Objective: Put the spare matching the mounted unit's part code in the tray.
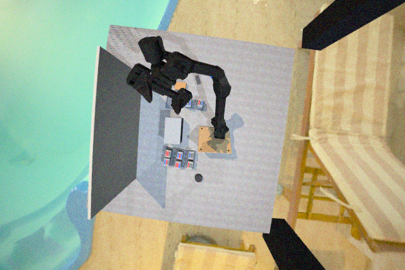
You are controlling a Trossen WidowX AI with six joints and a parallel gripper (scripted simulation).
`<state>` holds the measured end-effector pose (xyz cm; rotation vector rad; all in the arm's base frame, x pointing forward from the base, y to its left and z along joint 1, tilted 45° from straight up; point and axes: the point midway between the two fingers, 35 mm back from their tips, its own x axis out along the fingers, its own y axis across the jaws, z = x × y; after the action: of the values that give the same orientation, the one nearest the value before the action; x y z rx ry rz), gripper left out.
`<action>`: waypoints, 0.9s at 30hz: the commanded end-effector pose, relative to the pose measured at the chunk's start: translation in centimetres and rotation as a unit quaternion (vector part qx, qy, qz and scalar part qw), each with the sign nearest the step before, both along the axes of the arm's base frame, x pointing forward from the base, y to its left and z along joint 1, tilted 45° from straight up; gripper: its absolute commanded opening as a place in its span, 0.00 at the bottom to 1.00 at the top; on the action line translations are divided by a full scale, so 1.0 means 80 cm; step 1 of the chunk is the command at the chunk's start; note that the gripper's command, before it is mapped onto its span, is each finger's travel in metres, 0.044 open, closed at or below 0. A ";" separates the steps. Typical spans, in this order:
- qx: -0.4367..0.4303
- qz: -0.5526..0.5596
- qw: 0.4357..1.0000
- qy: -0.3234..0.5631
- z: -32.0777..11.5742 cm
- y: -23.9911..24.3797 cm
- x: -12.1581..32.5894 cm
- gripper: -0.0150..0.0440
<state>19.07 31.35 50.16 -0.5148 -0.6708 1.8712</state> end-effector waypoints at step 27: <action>-0.362 -0.506 0.650 0.435 -0.324 -0.030 0.222 1.00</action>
<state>35.41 31.04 28.93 -0.2989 0.7218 1.1601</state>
